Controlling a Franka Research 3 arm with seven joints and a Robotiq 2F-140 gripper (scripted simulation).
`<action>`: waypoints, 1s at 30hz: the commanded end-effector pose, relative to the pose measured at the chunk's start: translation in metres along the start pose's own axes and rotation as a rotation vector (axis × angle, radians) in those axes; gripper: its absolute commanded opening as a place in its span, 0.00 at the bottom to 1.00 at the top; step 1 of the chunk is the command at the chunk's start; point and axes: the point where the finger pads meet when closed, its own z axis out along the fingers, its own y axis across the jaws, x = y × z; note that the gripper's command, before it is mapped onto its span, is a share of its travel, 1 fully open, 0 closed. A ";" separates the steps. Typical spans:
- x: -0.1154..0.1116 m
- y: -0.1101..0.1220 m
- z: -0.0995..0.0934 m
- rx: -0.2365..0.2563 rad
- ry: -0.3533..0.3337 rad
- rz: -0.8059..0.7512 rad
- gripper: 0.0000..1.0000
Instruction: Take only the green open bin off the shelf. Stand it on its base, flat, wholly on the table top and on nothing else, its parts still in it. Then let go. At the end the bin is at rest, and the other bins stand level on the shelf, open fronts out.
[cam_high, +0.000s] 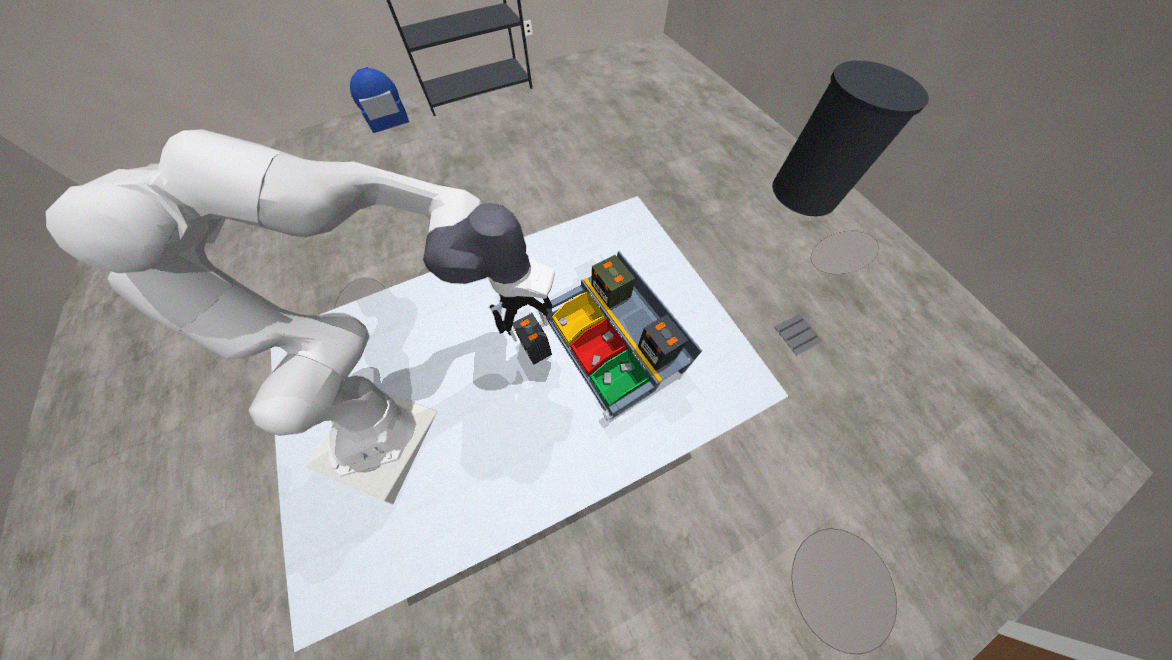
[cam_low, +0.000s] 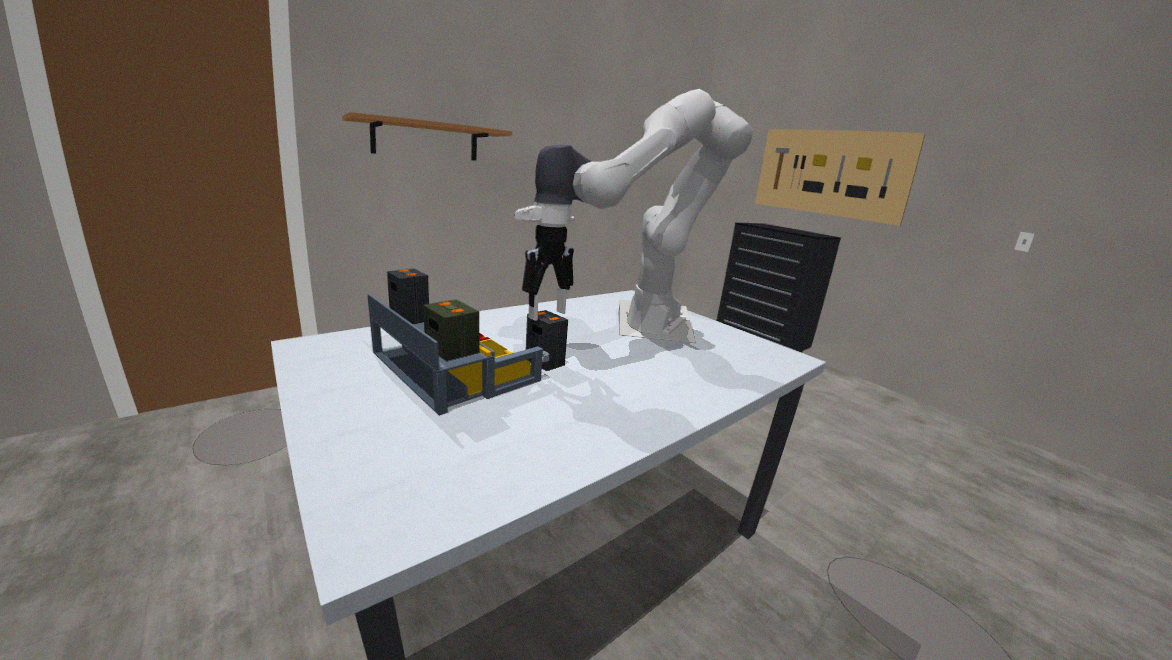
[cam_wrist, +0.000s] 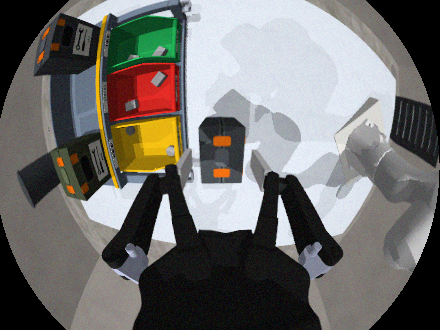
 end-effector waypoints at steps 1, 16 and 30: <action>-0.001 -0.001 0.004 0.002 0.000 -0.004 0.57; -0.001 -0.001 0.005 0.002 0.000 -0.004 0.57; 0.009 -0.005 0.005 0.004 0.001 -0.003 0.57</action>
